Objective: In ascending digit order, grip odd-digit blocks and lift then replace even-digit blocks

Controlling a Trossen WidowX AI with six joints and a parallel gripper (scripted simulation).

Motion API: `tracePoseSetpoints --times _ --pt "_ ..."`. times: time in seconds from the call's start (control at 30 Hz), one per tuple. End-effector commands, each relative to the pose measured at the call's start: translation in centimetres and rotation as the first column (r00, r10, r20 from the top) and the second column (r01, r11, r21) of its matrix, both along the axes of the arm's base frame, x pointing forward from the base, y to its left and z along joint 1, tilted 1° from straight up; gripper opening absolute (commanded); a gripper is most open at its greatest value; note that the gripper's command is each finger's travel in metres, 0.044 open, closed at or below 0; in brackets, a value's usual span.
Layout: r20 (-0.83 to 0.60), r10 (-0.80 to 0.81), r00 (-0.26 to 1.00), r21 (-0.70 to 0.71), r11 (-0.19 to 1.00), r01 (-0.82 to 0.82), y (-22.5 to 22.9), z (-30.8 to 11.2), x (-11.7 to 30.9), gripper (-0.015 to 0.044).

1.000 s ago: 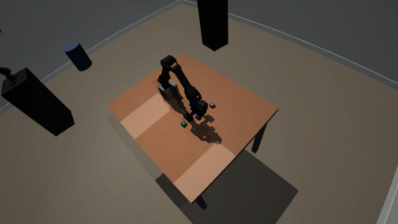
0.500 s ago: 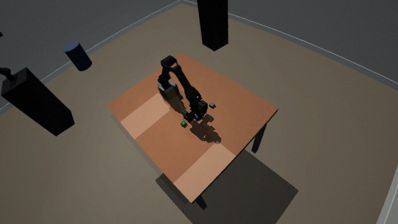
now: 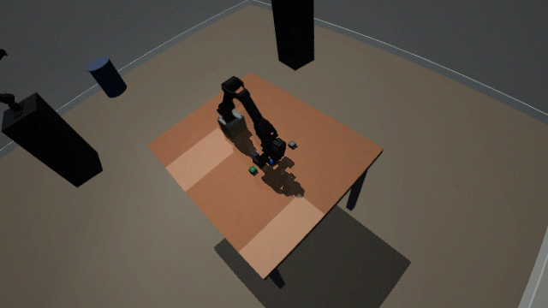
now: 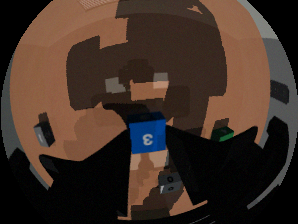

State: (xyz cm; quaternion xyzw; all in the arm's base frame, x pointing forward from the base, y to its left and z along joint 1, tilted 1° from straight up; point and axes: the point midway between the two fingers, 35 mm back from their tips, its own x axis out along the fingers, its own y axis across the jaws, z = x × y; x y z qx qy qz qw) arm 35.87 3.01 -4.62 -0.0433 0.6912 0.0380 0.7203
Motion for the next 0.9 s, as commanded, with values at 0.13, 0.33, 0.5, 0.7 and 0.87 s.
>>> tracePoseSetpoints --times 0.13,0.33,0.5,0.7,0.87 --pt "0.0 0.004 1.0 0.0 1.0 -0.004 -0.01 -0.04 0.0 0.012" --pt "0.0 0.004 1.0 0.0 1.0 -0.004 -0.01 -0.04 0.0 0.012" --pt "0.0 0.004 1.0 0.0 1.0 -0.004 -0.01 -0.04 0.0 0.0199" --pt "0.0 0.004 1.0 0.0 1.0 -0.004 -0.01 -0.04 0.0 0.0356" --pt "0.0 0.004 1.0 0.0 1.0 -0.004 -0.01 -0.04 0.0 0.04"
